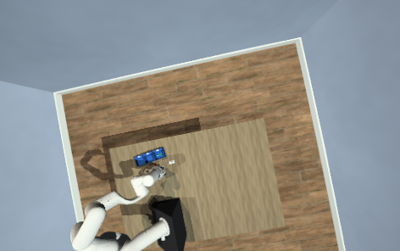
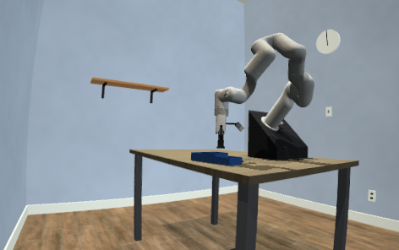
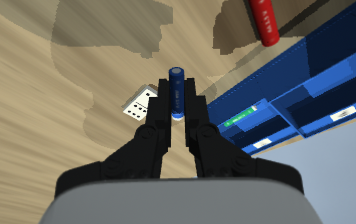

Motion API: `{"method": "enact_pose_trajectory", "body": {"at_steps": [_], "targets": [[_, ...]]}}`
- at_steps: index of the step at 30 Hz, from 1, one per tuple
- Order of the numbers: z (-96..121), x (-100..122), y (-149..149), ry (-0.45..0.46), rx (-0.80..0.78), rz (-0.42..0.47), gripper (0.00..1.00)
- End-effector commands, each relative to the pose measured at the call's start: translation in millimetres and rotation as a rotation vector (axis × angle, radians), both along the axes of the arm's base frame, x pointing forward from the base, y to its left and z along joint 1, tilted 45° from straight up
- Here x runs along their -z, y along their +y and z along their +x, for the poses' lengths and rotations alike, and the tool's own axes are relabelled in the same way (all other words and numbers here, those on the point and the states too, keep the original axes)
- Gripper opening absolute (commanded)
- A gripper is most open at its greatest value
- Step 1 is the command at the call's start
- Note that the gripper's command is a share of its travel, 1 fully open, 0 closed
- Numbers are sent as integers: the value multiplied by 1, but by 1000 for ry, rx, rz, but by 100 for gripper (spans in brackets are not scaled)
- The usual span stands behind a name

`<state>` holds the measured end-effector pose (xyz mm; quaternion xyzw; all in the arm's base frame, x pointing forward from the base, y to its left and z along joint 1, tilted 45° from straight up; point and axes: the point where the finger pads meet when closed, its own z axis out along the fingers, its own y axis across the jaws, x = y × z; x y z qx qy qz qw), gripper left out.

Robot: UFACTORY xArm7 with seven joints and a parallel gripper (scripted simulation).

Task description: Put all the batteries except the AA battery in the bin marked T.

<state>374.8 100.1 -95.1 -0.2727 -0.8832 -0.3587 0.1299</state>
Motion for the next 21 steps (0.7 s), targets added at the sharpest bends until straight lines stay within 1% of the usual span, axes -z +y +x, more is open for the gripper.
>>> {"method": "enact_pose_trajectory", "body": {"at_steps": [1,10,12,15,20,21], "targets": [[1,-1,-2,-1,2,-1,0],[1,-1,-2,-1,2,-1,0],[1,-6,-7,-1,2,-1,0],[1,-6,-7,-1,2,-1,0],[31,-8,-3,-1,2,-2,0],[32,-8,-3,-1,2,-2,0]]}}
